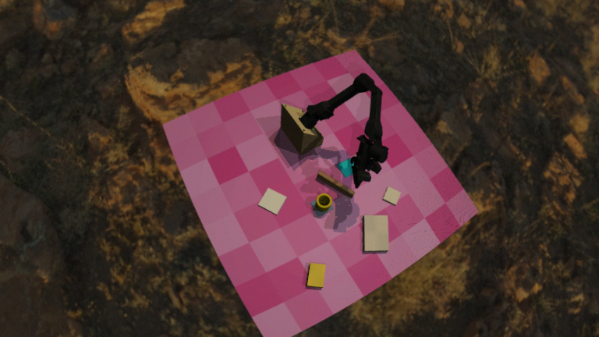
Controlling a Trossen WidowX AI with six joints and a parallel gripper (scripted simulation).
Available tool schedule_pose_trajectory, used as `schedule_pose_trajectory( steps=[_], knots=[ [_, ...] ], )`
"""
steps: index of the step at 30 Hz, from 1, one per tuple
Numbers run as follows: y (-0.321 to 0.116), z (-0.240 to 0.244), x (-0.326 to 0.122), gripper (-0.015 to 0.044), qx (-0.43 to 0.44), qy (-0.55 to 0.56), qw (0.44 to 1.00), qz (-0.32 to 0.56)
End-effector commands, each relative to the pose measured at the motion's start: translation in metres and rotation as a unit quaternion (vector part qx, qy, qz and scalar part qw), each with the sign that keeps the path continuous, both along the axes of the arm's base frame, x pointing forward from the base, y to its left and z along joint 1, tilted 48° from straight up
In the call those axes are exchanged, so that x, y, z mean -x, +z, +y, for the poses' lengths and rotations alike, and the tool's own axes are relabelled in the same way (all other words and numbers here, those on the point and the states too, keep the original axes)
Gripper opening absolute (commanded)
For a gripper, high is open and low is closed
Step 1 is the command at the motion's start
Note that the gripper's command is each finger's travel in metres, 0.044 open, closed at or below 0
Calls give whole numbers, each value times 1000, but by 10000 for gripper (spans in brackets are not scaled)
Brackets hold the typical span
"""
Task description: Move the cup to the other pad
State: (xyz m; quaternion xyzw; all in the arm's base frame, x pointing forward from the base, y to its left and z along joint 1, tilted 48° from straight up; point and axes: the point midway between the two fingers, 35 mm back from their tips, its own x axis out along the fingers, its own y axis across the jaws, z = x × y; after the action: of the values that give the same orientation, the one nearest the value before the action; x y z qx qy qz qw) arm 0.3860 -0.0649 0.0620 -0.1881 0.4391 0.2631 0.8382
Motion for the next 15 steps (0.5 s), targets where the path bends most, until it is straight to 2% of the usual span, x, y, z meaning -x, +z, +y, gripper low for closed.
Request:
schedule_pose_trajectory(
  steps=[1, 10, 15],
  knots=[
    [-40, -7, 11, 166, -32, 62, 996, 57],
    [-127, -13, 52, 166, -183, 193, 955, 129],
    [-139, -13, 59, 166, -214, 207, 946, 129]
  ],
)
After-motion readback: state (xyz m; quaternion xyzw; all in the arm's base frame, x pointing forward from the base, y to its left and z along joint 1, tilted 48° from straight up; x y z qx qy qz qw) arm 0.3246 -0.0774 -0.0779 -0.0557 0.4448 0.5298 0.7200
